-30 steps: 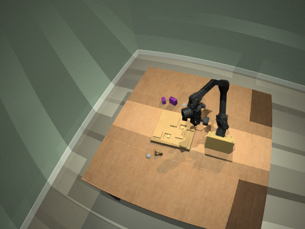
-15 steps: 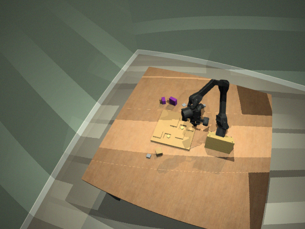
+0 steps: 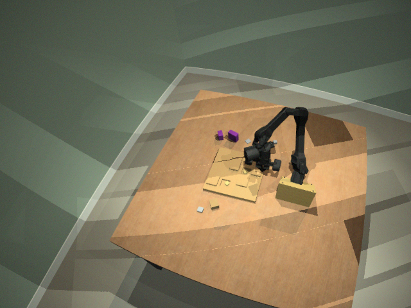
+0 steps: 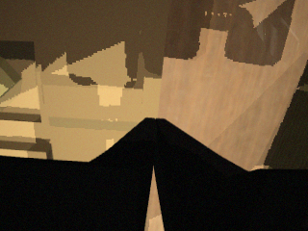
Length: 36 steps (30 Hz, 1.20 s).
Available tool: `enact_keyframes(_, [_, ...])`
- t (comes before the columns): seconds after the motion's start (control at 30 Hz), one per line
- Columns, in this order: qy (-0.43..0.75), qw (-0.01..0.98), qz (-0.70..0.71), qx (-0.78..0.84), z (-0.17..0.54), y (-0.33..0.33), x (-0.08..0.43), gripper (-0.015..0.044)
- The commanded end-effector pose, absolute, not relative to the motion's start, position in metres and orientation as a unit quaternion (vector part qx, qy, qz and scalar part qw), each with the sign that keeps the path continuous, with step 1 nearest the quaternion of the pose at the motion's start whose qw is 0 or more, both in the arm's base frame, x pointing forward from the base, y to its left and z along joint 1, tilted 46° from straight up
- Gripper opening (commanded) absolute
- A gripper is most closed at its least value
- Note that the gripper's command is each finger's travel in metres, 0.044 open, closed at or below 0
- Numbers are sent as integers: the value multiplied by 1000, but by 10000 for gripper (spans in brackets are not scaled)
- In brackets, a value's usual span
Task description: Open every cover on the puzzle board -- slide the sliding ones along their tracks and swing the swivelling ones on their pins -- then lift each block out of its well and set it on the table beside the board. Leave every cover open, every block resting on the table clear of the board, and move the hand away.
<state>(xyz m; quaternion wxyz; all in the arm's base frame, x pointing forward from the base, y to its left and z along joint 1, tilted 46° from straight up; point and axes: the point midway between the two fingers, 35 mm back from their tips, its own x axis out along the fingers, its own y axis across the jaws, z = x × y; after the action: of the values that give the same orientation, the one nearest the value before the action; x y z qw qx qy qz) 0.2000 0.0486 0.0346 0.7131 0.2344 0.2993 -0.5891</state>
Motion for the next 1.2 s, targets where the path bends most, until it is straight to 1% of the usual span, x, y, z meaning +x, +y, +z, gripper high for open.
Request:
enact_keyframes(0.0, [299,713,-590,232,32,45,200,0])
enact_keyframes(1.17, [297,714,-591,231,9,20,203,0])
